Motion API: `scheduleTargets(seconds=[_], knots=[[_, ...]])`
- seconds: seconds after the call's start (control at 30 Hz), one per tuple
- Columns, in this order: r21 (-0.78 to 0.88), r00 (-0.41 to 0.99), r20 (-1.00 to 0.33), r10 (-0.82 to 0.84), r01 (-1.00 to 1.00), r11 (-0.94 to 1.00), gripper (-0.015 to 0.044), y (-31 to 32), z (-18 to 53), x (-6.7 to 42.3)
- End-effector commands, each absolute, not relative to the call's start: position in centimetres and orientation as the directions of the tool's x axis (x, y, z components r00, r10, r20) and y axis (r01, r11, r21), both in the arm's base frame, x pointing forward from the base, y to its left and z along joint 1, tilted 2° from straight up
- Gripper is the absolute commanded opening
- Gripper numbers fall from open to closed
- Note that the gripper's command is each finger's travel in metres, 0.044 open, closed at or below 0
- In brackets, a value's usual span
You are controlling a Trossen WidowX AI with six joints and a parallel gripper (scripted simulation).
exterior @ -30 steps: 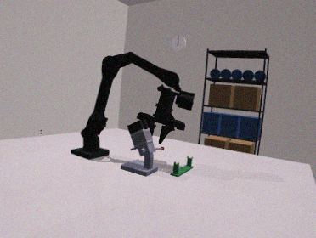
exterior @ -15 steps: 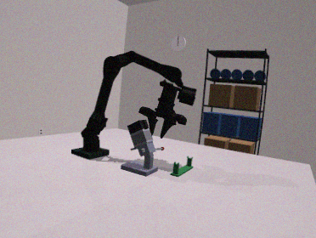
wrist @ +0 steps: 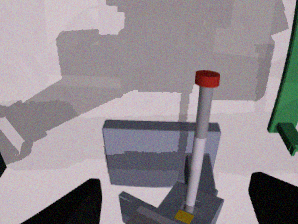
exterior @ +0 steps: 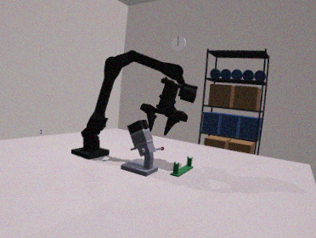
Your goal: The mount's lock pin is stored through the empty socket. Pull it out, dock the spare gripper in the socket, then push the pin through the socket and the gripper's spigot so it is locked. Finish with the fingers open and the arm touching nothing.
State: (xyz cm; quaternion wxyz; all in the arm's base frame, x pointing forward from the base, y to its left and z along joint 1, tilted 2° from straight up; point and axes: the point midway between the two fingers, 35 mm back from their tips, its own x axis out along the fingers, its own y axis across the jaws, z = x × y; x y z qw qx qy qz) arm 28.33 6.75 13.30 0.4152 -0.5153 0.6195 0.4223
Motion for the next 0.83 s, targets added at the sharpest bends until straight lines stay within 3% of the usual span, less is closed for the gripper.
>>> scheduleTargets(seconds=[0.0,0.07,0.8], knots=[[0.096,-0.124,-0.950,-0.288,-0.989,0.110,0.0410,6.70,13.24,28.31],[0.096,-0.124,-0.950,-0.288,-0.989,0.110,0.0440,6.70,13.24,28.31],[0.096,-0.124,-0.950,-0.288,-0.989,0.110,0.0440,6.70,13.24,28.31]])
